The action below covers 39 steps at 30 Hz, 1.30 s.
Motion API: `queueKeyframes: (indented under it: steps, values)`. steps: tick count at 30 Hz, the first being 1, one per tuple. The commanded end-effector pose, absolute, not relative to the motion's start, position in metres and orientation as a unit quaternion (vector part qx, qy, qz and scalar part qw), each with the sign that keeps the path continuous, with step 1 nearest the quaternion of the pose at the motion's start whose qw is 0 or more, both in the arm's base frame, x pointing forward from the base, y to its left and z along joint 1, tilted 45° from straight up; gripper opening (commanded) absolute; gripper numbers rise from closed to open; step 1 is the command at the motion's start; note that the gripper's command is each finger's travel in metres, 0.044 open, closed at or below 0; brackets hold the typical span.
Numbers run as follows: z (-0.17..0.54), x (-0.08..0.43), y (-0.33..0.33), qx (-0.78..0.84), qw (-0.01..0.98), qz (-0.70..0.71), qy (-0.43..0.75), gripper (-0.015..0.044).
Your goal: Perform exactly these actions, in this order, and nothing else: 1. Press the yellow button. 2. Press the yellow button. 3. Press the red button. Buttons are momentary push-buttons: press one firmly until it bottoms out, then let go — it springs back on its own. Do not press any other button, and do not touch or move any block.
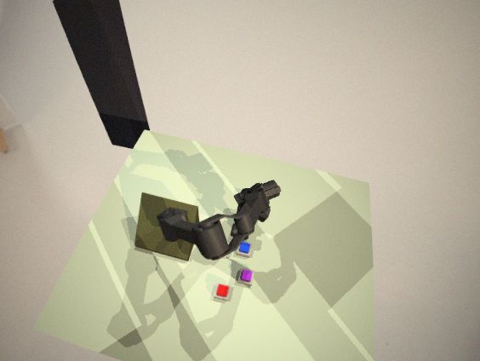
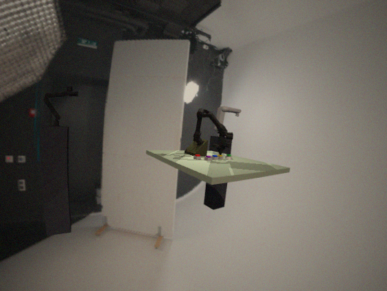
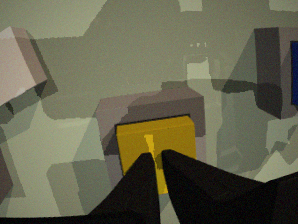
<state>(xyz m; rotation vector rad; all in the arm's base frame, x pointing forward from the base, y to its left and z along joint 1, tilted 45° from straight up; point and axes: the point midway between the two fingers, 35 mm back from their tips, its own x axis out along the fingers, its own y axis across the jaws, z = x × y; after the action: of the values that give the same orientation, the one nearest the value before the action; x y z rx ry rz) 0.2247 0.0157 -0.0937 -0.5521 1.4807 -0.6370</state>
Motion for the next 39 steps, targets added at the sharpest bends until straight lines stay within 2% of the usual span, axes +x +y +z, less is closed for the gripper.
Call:
queueKeyframes:
  steps: [1,19,24,39]
  values:
    - [-0.097,0.223,0.011,-0.248,0.657,-0.281,0.654,0.0020]
    - [-0.098,0.223,0.010,-0.248,0.657,-0.281,0.654,0.0020]
    - [-0.073,0.224,0.035,-0.247,0.657,-0.281,0.654,0.0020]
    - [-0.085,0.224,0.024,-0.247,0.657,-0.281,0.654,0.0020]
